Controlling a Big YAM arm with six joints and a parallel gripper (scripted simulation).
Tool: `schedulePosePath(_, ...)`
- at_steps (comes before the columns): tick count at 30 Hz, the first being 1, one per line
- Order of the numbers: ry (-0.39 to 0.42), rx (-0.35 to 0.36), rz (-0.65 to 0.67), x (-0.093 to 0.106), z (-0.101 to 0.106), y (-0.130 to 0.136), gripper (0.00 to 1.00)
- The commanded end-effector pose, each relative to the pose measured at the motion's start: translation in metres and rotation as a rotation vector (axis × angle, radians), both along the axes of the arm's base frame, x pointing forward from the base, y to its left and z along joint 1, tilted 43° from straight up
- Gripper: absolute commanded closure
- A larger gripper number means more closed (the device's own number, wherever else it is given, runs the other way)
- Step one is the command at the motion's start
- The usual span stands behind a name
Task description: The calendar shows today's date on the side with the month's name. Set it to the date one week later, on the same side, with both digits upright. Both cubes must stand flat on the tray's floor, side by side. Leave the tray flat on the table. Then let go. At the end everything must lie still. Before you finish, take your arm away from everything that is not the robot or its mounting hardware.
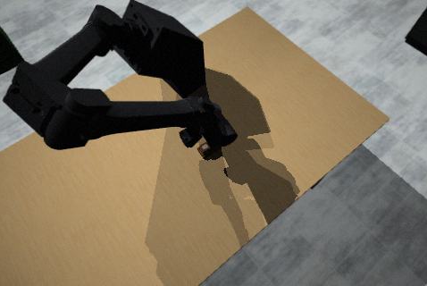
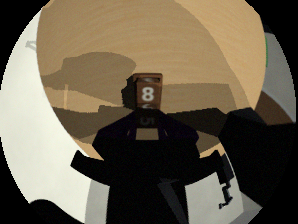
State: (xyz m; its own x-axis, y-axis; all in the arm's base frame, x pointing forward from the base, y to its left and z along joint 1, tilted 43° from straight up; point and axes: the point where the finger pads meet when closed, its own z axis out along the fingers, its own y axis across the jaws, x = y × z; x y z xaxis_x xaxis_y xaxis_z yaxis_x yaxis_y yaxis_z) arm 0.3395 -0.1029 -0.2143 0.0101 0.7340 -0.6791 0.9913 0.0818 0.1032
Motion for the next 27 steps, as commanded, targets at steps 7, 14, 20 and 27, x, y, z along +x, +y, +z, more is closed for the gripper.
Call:
schedulePosePath(7, -0.003, -0.003, 0.015, -0.002, 0.012, 0.012, 0.75)
schedulePosePath(14, -0.007, -0.003, 0.015, -0.004, 0.03, 0.029, 0.75)
schedulePosePath(20, -0.012, -0.001, 0.015, -0.007, 0.057, 0.055, 0.75)
schedulePosePath(27, 0.008, -0.005, -0.02, -0.014, 0.061, 0.054, 0.75)
